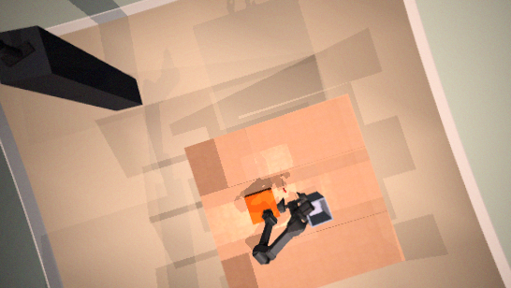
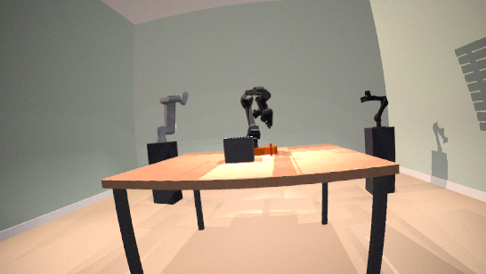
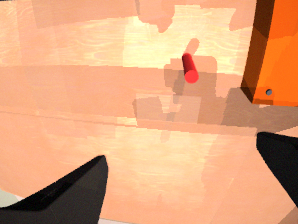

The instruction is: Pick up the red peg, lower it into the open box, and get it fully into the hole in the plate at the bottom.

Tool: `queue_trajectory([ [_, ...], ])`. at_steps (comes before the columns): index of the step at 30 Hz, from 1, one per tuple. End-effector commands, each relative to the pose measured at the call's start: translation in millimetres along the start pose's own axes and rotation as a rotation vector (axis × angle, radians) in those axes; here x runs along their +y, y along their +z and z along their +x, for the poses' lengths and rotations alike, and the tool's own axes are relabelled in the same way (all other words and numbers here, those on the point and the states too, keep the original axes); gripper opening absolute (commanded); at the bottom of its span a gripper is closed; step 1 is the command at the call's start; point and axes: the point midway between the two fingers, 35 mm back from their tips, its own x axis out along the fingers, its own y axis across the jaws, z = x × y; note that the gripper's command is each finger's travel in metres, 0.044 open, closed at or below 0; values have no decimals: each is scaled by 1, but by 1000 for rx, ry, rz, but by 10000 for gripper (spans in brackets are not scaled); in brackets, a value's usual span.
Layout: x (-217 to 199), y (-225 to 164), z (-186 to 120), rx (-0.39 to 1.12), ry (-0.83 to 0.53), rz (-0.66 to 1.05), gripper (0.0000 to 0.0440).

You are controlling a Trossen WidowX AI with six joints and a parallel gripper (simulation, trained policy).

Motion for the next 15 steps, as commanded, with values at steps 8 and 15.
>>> queue_trajectory([
  [8,-19,4,33,-68,-143,-11,440],
  [15,-28,8,52,-104,-202,-37,440],
])
